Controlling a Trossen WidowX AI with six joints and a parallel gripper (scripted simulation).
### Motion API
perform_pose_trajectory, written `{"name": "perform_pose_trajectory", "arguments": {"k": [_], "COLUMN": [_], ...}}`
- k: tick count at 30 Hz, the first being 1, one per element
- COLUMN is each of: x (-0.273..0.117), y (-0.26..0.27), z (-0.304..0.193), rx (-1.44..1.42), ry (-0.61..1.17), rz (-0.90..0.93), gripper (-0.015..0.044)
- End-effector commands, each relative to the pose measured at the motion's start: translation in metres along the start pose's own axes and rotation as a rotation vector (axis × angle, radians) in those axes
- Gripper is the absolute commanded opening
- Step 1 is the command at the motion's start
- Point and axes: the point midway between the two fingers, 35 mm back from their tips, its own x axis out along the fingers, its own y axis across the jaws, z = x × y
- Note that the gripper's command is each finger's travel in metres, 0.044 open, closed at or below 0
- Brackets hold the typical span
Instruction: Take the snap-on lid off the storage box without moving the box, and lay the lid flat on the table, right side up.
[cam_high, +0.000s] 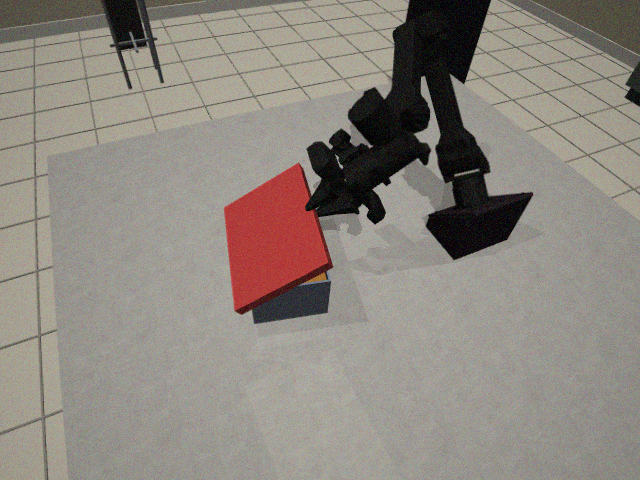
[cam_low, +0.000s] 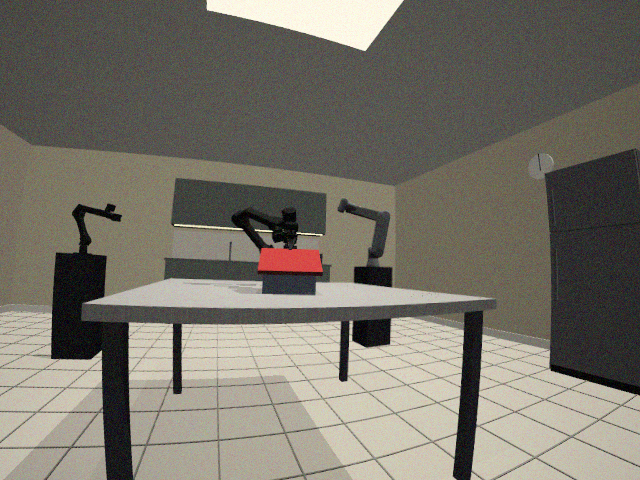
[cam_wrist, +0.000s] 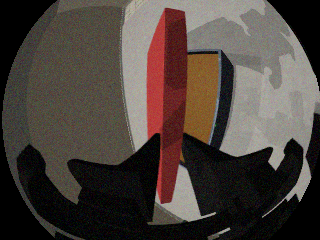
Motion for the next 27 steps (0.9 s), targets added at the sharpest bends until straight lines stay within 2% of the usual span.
{"name": "perform_pose_trajectory", "arguments": {"k": [1,27], "x": [-0.002,-0.018], "y": [0.011,0.042], "z": [0.000,0.000], "rx": [0.010,0.011], "ry": [0.000,0.000], "rz": [0.006,0.006], "gripper": [0.0000,0.0000]}}
